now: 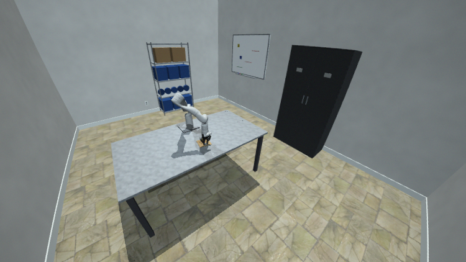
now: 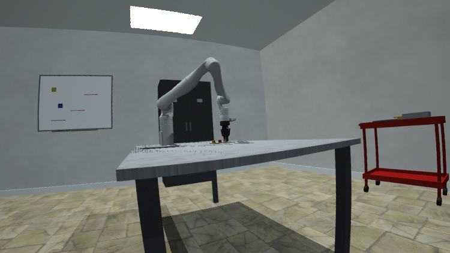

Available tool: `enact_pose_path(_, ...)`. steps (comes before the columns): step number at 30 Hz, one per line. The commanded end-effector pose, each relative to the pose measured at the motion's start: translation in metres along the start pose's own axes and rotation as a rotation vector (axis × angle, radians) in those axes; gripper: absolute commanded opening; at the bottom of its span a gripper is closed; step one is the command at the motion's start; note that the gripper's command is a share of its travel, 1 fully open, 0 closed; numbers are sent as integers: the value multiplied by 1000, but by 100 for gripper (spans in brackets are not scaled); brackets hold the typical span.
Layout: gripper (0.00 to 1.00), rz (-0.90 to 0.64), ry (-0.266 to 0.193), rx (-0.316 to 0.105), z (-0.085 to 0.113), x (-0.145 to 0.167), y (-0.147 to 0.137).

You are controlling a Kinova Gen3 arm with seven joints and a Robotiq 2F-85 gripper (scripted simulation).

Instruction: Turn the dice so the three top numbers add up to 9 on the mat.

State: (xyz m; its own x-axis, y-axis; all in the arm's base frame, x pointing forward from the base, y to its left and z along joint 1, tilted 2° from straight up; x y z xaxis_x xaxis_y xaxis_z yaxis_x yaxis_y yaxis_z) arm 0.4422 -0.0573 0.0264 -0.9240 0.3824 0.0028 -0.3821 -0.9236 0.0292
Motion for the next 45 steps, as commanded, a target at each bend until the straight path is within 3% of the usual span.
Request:
enact_pose_path(1,35,0,2,0,1,0,0)
enact_pose_path(8,35,0,2,0,11,0,0)
enact_pose_path(26,35,0,2,0,85,0,0)
enact_pose_path(34,35,0,2,0,91,0,0)
enact_pose_path(35,100,0,2,0,91,0,0)
enact_pose_path(45,100,0,2,0,91,0,0)
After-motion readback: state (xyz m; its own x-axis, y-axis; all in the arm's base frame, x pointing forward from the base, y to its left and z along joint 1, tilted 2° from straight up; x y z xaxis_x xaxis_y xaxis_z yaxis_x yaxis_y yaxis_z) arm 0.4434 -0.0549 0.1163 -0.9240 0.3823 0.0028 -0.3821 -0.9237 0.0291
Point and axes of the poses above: the point where the finger pads meet when closed, its own z axis back along the fingers, its own y axis across the jaws, x = y × z, the point moved 2 cm from there along z, back along the fingers, and after that the axes turned 15 degrees about -z, right-handed, at the moved point
